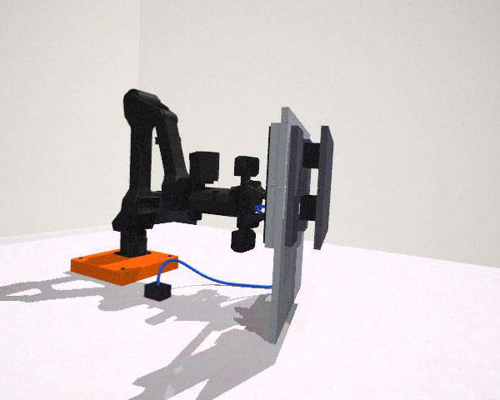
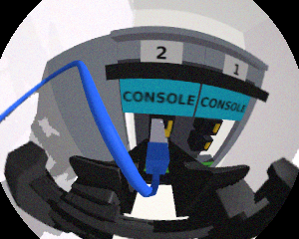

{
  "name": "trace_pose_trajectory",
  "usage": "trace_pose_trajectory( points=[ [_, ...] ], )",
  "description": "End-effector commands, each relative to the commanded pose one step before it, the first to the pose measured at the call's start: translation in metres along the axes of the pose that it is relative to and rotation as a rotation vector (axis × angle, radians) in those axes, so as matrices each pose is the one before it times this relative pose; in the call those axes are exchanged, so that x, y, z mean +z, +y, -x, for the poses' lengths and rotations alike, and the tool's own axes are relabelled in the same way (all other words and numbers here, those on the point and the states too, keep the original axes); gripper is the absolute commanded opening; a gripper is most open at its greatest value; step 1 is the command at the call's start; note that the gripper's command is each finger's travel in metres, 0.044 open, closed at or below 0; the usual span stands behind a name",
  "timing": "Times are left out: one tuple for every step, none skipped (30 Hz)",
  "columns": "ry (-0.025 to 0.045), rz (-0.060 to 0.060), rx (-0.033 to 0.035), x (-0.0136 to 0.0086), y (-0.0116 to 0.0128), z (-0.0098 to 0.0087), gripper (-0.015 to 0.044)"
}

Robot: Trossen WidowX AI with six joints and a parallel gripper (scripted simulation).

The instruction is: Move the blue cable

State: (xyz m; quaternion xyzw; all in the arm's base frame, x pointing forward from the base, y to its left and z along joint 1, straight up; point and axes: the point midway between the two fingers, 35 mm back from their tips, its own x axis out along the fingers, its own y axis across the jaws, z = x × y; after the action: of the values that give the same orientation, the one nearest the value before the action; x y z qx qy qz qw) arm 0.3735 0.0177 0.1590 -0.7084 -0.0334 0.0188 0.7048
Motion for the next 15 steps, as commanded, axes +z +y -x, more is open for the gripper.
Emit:
trace_pose_trajectory(
  points=[
    [0.00341,-0.0029,-0.0106,-0.00014,-0.00264,-0.00176,0.0],
    [0.00001,0.0,-0.00014,0.00006,0.0,-0.00025,0.0],
    [0.0,0.0,-0.00015,0.00006,0.0,-0.00028,0.0],
    [0.0,0.0,-0.00013,0.00006,0.0,-0.00024,0.0],
    [0.0,0.0,-0.00004,0.00006,0.00011,-0.00023,0.0],
    [0.0,0.0,-0.00004,0.00007,0.00013,-0.00027,0.0],
    [0.0,0.0,-0.00004,0.00008,0.00002,-0.00033,0.0],
    [0.0,0.0,-0.00003,0.00005,0.00002,-0.00022,0.0],
    [0.0,0.0,-0.00009,0.00006,0.0,-0.00025,0.0],
    [0.0,0.0,-0.0001,0.00006,0.0,-0.00028,0.0],
    [0.0,0.0,-0.00015,0.00007,0.0,-0.00029,0.0],
    [0.0,0.0,-0.00011,0.00005,0.0,-0.00023,0.0],
    [0.0,0.0,-0.00007,0.00006,0.00002,-0.00025,0.0],
    [0.0,0.0,-0.00007,0.00006,0.00002,-0.00025,0.0],
    [0.0,0.0,-0.00007,0.00007,0.0,-0.00029,0.0]
  ],
)
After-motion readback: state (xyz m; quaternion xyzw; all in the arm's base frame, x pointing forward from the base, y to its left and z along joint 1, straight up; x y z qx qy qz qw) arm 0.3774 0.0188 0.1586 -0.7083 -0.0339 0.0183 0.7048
